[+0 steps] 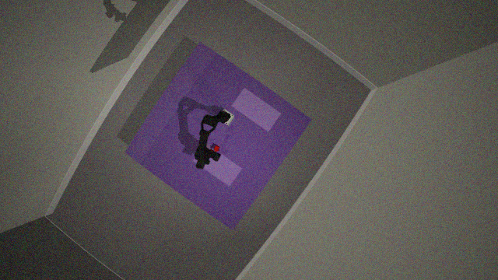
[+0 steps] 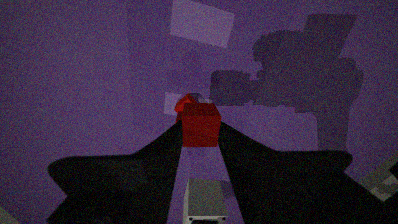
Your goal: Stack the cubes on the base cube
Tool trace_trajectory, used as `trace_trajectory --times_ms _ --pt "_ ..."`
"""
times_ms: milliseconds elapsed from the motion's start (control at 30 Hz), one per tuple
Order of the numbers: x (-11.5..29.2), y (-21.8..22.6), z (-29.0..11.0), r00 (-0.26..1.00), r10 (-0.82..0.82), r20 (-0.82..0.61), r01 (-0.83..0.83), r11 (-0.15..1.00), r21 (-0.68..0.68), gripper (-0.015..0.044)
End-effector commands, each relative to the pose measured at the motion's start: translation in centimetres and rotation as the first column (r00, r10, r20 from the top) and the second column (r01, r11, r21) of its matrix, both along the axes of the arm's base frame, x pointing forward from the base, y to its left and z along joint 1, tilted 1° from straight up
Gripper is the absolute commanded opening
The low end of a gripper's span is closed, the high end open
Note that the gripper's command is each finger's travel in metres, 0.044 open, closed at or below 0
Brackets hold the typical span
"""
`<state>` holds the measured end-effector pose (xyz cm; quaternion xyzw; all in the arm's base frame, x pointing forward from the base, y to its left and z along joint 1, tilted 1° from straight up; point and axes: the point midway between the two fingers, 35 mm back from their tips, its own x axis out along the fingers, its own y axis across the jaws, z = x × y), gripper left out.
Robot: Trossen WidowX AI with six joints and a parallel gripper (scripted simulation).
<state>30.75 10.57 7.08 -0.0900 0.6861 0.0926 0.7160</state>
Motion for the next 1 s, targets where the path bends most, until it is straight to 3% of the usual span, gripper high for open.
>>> trace_trajectory --times_ms 0,967 --pt "-0.5 0.9 0.0 0.998 -0.064 0.004 0.064 0.998 0.002 0.0105" --pt "-0.6 1.3 -3.8 0.996 -0.088 0.005 0.088 0.996 0.001 0.0105"
